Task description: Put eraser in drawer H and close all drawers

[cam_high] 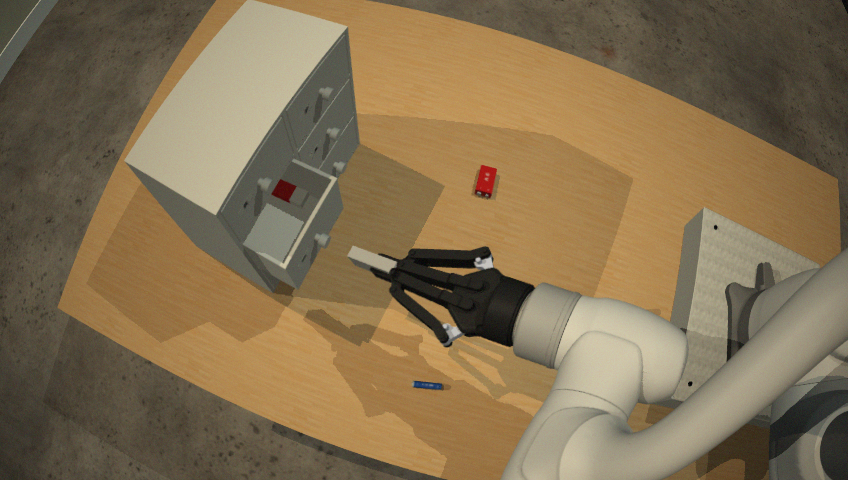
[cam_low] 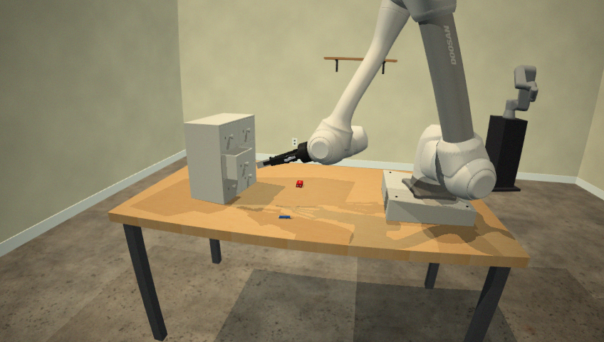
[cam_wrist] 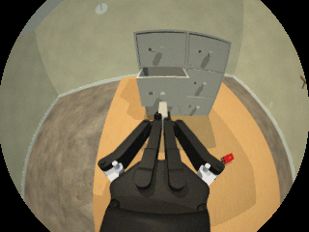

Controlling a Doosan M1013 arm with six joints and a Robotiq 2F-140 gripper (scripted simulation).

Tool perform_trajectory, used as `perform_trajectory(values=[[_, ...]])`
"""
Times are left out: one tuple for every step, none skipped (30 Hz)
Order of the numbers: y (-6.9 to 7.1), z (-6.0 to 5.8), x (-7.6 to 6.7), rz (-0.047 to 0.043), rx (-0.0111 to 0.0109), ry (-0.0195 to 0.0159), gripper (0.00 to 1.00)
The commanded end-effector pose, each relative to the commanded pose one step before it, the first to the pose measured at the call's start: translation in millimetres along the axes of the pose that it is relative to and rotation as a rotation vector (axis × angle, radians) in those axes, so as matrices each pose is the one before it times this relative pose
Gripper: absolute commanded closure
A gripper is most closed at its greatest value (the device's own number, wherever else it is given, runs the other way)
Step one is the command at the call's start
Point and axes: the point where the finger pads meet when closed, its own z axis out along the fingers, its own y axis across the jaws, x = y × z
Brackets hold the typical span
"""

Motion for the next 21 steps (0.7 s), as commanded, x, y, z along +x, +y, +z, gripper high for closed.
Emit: perform_trajectory(values=[[-0.03, 0.94, 0.43, 0.00022, 0.00011, 0.00007, 1.00], [0.00, 0.47, 0.17, 0.00000, 0.00000, 0.00000, 1.00], [0.00, 0.00, 0.00, 0.00000, 0.00000, 0.00000, 1.00], [0.00, 0.00, 0.00, 0.00000, 0.00000, 0.00000, 1.00], [0.00, 0.52, 0.19, 0.00000, 0.00000, 0.00000, 1.00], [0.00, 0.57, 0.21, 0.00000, 0.00000, 0.00000, 1.00], [0.00, 0.62, 0.23, 0.00000, 0.00000, 0.00000, 1.00], [0.00, 0.67, 0.24, 0.00000, 0.00000, 0.00000, 1.00], [0.00, 0.73, 0.26, 0.00000, 0.00000, 0.00000, 1.00], [0.00, 0.78, 0.28, 0.00000, 0.00000, 0.00000, 1.00], [0.00, 0.83, 0.30, 0.00000, 0.00000, 0.00000, 1.00], [0.00, 0.89, 0.32, 0.00000, 0.00000, 0.00000, 1.00], [0.00, 0.94, 0.34, 0.00000, 0.00000, 0.00000, 1.00], [0.00, 0.99, 0.36, 0.00000, 0.00000, 0.00000, 1.00], [0.00, 1.04, 0.38, 0.00000, 0.00000, 0.00000, 1.00], [0.00, 1.09, 0.40, 0.00000, 0.00000, 0.00000, 1.00], [0.00, 1.14, 0.42, 0.00000, 0.00000, 0.00000, 1.00], [0.00, 1.19, 0.43, 0.00000, 0.00000, 0.00000, 1.00], [0.00, 1.24, 0.45, 0.00000, 0.00000, 0.00000, 1.00], [0.00, 0.00, 0.00, 0.00000, 0.00000, 0.00000, 1.00], [0.00, 0.00, 0.00, 0.00000, 0.00000, 0.00000, 1.00]])
